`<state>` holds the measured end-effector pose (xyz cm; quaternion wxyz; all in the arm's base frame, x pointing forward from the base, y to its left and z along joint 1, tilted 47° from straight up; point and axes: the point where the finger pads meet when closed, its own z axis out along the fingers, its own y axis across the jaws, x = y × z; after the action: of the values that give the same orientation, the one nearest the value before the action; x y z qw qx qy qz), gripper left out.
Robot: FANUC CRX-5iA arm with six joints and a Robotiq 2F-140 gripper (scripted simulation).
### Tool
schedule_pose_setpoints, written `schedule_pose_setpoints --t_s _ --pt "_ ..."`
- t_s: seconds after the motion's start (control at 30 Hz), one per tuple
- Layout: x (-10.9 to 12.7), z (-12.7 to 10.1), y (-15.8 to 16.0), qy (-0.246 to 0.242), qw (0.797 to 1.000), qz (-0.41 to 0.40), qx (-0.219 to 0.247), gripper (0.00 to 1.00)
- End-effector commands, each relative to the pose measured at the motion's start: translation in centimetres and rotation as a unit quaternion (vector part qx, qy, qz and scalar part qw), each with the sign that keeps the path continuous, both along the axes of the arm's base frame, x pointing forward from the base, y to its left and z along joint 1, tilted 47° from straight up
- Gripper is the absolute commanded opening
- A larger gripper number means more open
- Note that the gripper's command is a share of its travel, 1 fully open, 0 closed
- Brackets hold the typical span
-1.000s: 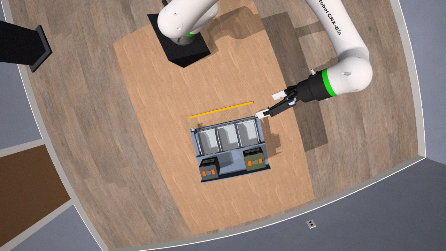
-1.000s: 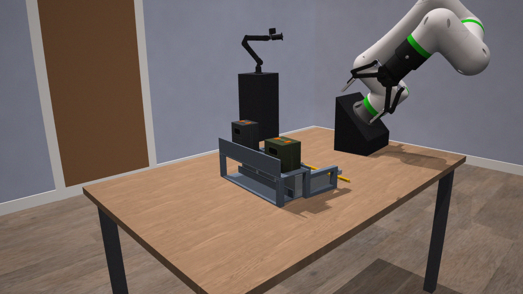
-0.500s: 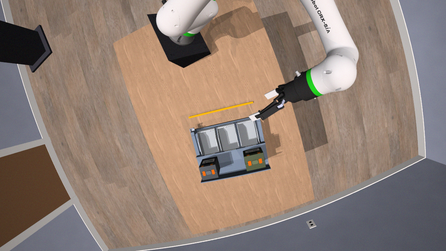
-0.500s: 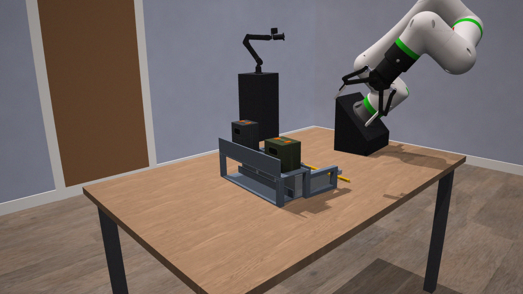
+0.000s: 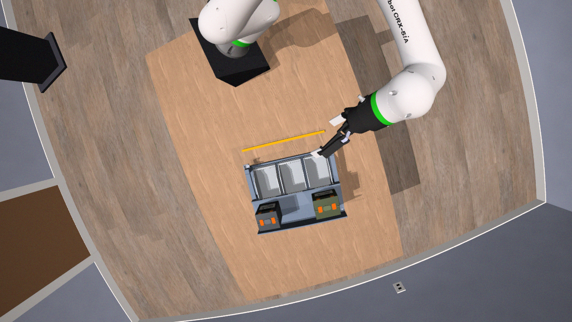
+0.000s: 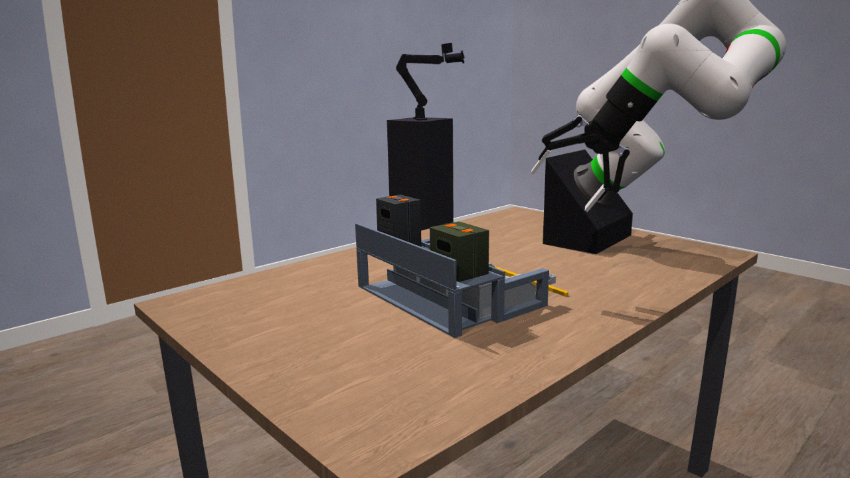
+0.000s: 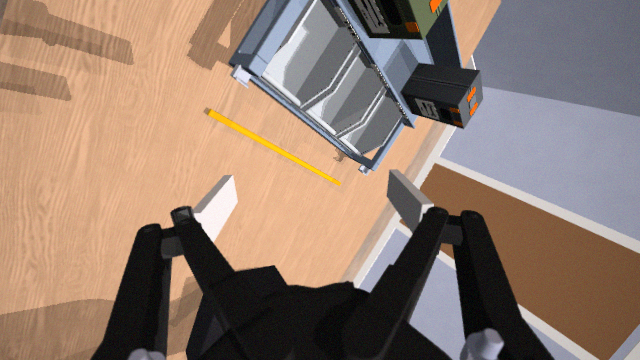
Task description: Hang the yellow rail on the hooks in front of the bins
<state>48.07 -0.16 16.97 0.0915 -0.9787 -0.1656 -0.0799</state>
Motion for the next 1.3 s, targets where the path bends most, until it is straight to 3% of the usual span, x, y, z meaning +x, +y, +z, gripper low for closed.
schedule_pose_setpoints --t_s 0.0,0.03,0.43,0.6,1.0,1.17,1.27 --pt "-0.6 -3.5 -0.1 -0.029 0.997 0.059 0.032 1.0" --pt "-0.8 -4.5 -0.1 -0.036 0.996 0.075 0.041 1.0" --pt "-0.8 -4.5 -0.1 -0.036 0.996 0.075 0.041 1.0" --pt "-1.7 -9.4 -0.1 -0.075 0.982 0.154 0.085 1.0" --pt "-1.7 -9.4 -0.1 -0.075 0.982 0.154 0.085 1.0" --pt "-2.6 -14.3 -0.2 -0.113 0.958 0.232 0.128 1.0" --pt "-2.6 -14.3 -0.2 -0.113 0.958 0.232 0.128 1.0"
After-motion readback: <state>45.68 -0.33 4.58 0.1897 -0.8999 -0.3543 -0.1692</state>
